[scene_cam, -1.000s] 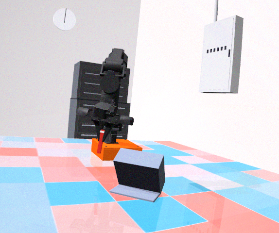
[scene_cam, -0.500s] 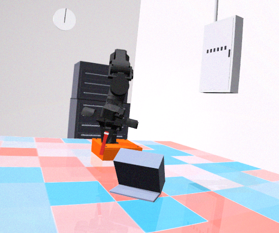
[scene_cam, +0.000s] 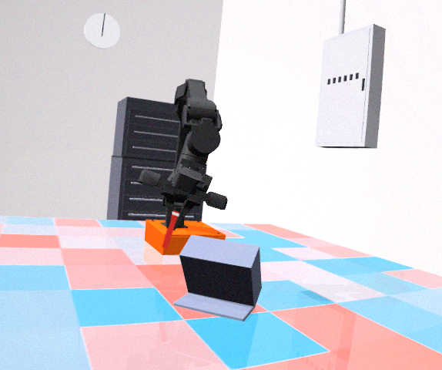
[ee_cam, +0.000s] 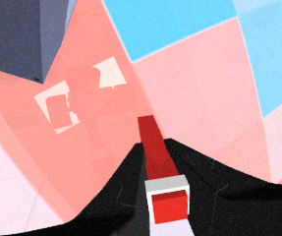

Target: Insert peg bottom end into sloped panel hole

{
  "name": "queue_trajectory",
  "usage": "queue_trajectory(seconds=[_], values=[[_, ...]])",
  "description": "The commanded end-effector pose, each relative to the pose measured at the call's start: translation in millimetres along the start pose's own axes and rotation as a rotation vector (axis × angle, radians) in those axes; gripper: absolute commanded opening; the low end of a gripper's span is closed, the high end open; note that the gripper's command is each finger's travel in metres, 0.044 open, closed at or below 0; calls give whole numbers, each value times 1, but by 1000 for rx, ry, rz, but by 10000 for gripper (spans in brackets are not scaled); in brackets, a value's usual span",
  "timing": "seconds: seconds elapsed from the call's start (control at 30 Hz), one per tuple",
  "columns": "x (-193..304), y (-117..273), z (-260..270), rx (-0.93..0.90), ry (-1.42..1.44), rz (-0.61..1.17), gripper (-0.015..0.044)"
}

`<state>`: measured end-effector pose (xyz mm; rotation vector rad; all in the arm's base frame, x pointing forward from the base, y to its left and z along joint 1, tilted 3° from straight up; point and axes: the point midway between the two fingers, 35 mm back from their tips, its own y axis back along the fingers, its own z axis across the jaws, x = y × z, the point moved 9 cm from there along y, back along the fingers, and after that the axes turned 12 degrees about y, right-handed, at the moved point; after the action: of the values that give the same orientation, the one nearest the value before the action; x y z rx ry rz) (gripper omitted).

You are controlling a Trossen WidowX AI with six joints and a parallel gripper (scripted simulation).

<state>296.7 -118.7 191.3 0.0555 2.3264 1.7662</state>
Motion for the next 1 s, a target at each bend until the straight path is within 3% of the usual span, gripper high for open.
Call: queue_trajectory(seconds=[0.0,0.97], values=[[1,-2,7,22,44,-2,0],[-4,1,45,153,267,-78,0]])
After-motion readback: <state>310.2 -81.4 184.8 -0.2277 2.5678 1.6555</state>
